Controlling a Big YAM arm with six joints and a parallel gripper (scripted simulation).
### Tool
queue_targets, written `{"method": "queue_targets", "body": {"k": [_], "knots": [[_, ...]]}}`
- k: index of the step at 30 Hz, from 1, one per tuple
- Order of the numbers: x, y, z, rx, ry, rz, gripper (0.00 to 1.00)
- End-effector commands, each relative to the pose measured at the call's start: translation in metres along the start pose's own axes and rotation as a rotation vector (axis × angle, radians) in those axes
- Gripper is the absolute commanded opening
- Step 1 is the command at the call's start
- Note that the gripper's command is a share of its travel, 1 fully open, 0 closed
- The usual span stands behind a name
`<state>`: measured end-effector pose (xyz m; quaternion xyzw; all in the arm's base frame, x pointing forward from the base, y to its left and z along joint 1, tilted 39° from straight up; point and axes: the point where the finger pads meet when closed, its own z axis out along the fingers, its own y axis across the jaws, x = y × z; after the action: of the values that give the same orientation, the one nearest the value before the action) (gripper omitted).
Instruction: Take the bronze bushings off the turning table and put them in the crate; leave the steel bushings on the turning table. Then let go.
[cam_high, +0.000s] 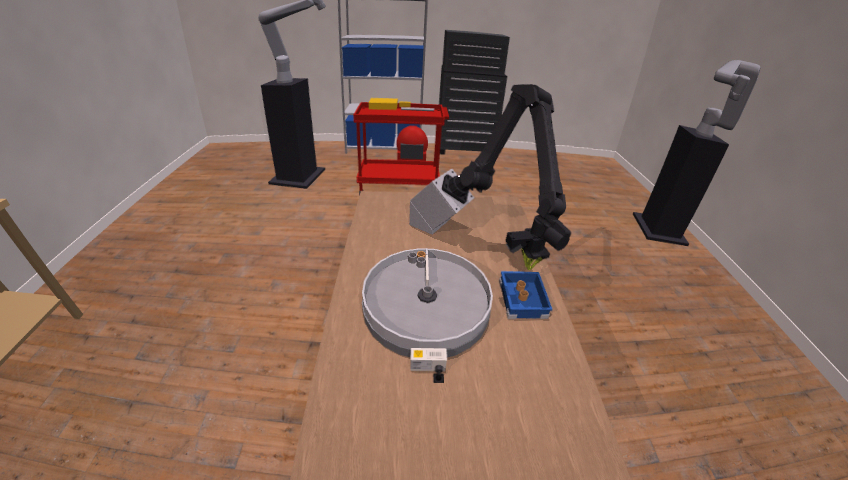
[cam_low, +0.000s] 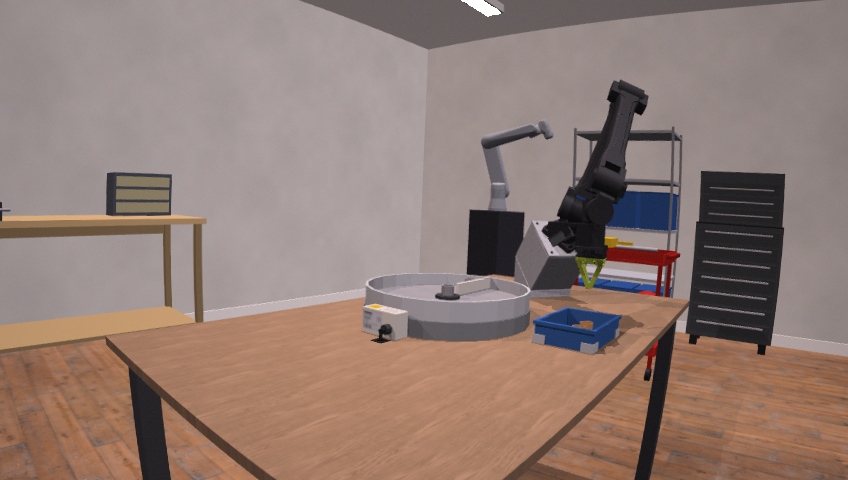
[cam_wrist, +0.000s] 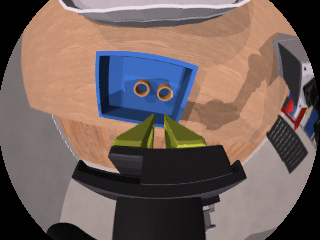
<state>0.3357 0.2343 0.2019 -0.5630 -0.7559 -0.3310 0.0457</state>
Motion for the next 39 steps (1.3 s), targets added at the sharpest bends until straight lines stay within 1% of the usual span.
{"method": "queue_targets", "body": {"k": [1,29,30,32,37,39], "knots": [[0.01,0.028,-0.025,-0.076,0.013,-0.022,0.13],[0.009,0.028,-0.025,-0.078,0.014,-0.022,0.12],[0.007,0.026,-0.024,-0.075,0.013,-0.02,0.12],[-0.002,0.012,-0.016,-0.052,0.006,-0.009,0.12],[-0.017,0.005,-0.013,-0.049,0.005,0.013,0.12],[-0.017,0.005,-0.013,-0.049,0.005,0.013,0.12]]}}
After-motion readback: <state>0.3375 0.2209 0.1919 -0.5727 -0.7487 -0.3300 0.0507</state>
